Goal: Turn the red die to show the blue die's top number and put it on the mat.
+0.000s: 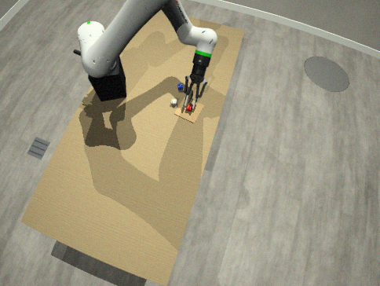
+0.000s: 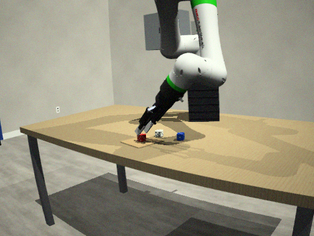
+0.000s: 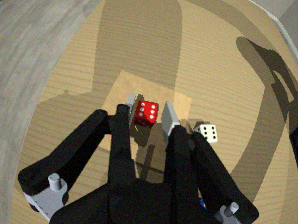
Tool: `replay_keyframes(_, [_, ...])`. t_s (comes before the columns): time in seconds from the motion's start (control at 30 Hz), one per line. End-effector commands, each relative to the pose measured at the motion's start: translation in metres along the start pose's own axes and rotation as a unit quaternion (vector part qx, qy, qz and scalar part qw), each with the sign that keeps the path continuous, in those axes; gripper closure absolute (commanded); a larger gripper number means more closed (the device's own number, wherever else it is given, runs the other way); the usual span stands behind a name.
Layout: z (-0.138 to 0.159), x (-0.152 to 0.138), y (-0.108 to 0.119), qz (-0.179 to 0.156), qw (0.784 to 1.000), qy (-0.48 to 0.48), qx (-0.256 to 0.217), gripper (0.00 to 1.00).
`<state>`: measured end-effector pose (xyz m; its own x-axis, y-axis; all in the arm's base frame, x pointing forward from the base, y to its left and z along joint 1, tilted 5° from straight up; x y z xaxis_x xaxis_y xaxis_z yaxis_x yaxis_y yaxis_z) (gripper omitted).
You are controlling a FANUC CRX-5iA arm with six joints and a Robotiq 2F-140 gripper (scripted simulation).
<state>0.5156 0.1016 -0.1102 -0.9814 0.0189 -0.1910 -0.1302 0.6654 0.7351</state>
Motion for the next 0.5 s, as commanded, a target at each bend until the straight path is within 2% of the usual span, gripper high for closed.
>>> replay_keyframes(0.0, [0.003, 0.000, -0.003, 0.000, 1.000, 0.000, 0.000, 0.72])
replay_keyframes(0.47, [0.016, 0.003, -0.016, 0.000, 1.000, 0.000, 0.000, 0.72])
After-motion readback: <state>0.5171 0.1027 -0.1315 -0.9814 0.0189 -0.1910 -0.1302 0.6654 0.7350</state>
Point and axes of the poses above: the point where the finger pads meet when closed, its own y axis back along the fingers, its own x axis across the jaws, z = x × y, the point moved 2 cm from there along y, back along the fingers, and after that the axes turned 10 degrees about -y, right-handed, at the moved point
